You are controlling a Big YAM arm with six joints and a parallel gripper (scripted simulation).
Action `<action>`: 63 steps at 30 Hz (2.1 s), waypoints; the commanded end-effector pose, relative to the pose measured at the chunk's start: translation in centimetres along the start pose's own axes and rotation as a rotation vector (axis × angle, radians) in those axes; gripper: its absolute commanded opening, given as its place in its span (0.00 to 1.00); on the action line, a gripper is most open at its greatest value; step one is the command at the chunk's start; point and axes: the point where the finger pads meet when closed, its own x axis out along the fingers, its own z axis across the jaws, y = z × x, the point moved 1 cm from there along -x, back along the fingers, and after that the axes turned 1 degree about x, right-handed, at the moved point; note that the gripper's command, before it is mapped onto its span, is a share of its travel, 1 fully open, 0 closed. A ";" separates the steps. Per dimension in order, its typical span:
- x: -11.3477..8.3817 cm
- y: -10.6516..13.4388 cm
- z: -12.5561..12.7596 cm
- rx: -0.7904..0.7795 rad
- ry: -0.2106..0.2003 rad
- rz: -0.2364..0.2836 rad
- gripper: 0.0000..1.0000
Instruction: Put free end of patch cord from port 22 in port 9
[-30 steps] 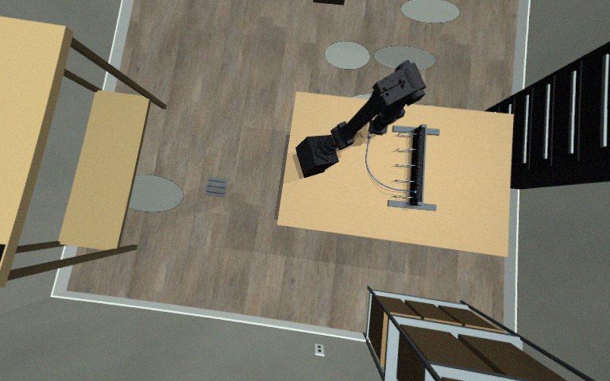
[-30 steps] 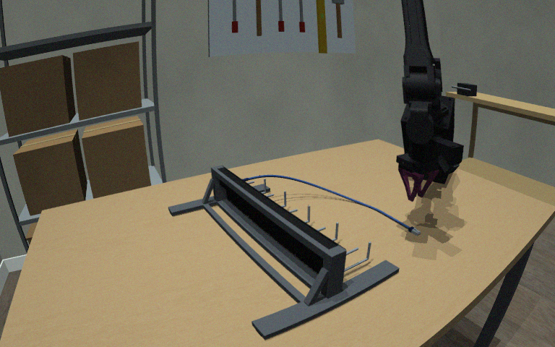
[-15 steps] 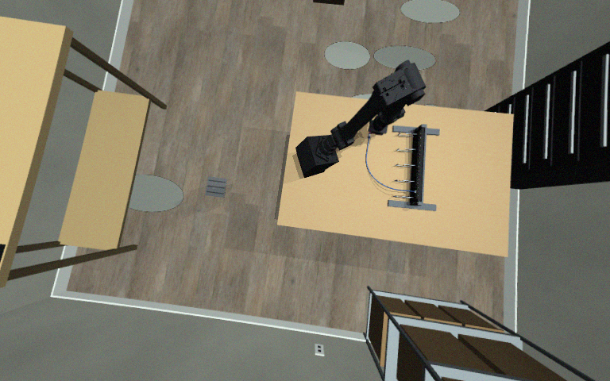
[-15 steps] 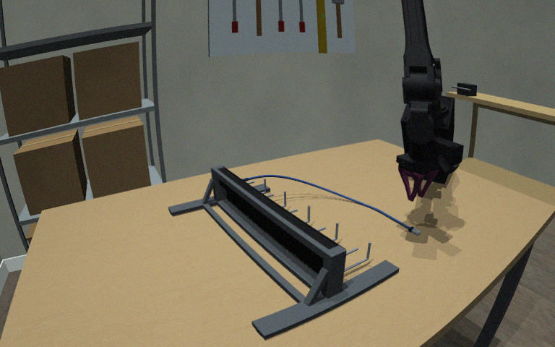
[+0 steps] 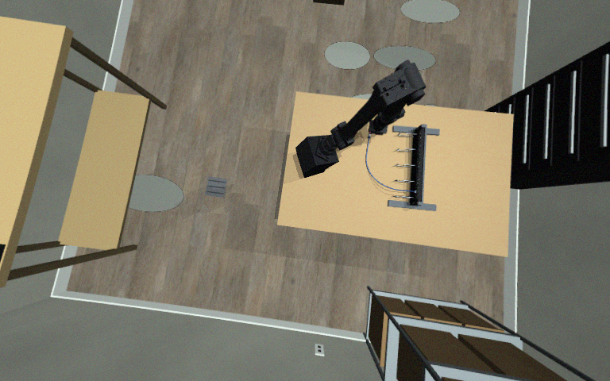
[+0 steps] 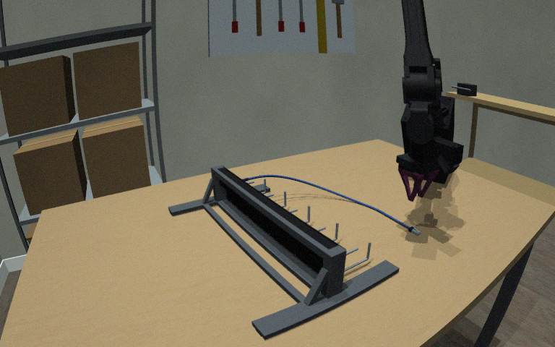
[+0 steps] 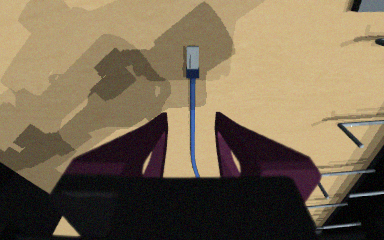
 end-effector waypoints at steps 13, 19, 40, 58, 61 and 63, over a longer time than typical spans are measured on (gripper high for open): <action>0.7 -1.2 -2.1 0.018 0.040 -0.025 0.36; 1.8 -1.1 -2.0 0.011 0.037 -0.024 0.36; 5.6 -0.9 -1.7 0.001 0.030 -0.021 0.36; 6.9 -0.8 -1.5 0.002 0.027 -0.019 0.36; 6.8 -0.8 -1.5 0.002 0.029 -0.020 0.36; 6.8 -0.8 -1.5 0.002 0.029 -0.020 0.36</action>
